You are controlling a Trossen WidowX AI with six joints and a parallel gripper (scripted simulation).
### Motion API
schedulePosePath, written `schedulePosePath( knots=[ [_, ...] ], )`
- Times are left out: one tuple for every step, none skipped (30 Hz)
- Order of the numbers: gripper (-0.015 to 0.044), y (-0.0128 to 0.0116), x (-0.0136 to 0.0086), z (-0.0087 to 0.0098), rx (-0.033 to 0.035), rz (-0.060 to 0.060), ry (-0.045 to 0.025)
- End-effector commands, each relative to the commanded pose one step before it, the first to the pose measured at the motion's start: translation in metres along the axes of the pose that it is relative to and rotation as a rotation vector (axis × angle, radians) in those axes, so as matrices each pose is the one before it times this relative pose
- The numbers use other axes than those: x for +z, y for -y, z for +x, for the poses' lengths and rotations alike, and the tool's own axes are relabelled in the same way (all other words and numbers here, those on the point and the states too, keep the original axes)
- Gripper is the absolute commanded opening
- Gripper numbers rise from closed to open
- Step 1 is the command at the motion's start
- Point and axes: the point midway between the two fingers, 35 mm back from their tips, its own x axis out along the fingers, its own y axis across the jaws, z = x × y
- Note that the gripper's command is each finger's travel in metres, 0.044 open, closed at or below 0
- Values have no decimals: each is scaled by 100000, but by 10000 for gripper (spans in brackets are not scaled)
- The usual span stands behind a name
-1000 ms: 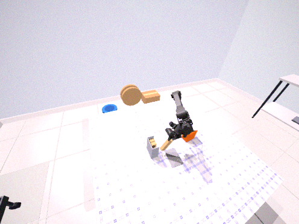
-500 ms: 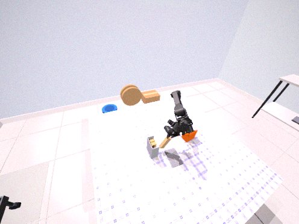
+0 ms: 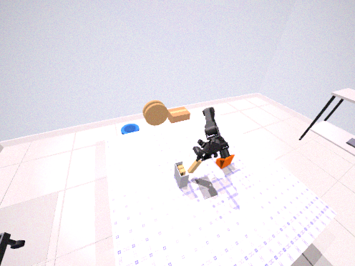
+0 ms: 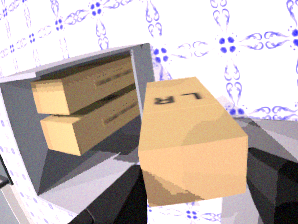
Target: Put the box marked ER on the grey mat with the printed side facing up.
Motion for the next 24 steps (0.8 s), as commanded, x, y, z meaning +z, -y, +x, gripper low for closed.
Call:
schedulePosePath(
  knots=[
    [151, 56, 968, 15, 365, -208, 437],
    [151, 18, 159, 5, 2, -6, 19],
    [151, 19, 159, 5, 2, -5, 20],
    [151, 16, 128, 4, 2, -4, 17],
    [151, 10, 76, 3, 1, -3, 10],
    [151, 3, 25, 1, 0, -1, 3],
    [151, 0, 0, 0, 0, 0, 0],
    [151, 0, 0, 0, 0, 0, 0],
    [151, 0, 0, 0, 0, 0, 0],
    [151, 11, -2, 24, -2, 0, -5],
    [151, 32, -5, 72, -5, -1, -14],
    [151, 53, -8, 120, -8, -1, -22],
    [151, 66, -10, 147, -9, -1, -25],
    [151, 67, -9, 147, -8, -1, -22],
    [151, 68, -8, 147, -6, 0, -20],
    [151, 68, -7, 146, -5, 0, -18],
    [151, 69, -6, 145, -4, 0, -15],
    [151, 69, -5, 145, -3, 0, -13],
    [151, 70, -4, 144, -2, 0, -11],
    [151, 70, -3, 143, -1, 1, -8],
    [151, 71, -2, 143, 0, 1, -6],
    [151, 71, -1, 142, 1, 1, -3],
    [151, 72, 0, 142, 2, 1, -1],
    [151, 73, 1, 141, 3, 1, 1]
  ],
)
